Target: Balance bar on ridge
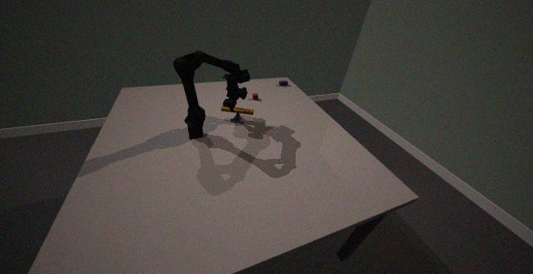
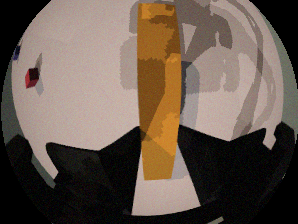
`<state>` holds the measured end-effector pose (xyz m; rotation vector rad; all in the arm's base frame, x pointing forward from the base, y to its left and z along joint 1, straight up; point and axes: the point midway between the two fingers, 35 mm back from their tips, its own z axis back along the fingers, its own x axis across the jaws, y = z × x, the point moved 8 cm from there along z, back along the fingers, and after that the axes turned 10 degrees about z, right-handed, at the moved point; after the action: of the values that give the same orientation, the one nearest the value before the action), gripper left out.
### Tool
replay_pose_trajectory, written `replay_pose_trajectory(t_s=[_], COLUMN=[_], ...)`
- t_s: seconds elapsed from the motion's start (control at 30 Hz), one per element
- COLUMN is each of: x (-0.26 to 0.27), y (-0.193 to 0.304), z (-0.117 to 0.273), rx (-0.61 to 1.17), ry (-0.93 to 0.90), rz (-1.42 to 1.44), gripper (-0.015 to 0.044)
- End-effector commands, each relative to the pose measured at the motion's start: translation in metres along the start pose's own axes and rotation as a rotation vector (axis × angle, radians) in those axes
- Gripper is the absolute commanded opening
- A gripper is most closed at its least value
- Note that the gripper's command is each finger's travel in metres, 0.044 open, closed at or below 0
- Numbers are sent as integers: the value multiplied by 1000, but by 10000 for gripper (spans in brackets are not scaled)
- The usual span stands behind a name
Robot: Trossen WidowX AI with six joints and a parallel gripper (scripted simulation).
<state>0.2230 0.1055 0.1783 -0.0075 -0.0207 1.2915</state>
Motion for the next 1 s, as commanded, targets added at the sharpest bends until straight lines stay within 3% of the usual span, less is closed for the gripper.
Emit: replay_pose_trajectory(t_s=[0.0, 0.57, 0.77, 0.97], x=[0, 0, 0, 0], y=[0, 0, 0, 0], z=[0, 0, 0, 0], rx=[0, 0, 0, 0], ry=[0, 0, 0, 0], rz=[0, 0, 0, 0], gripper=[0, 0, 157, 167])
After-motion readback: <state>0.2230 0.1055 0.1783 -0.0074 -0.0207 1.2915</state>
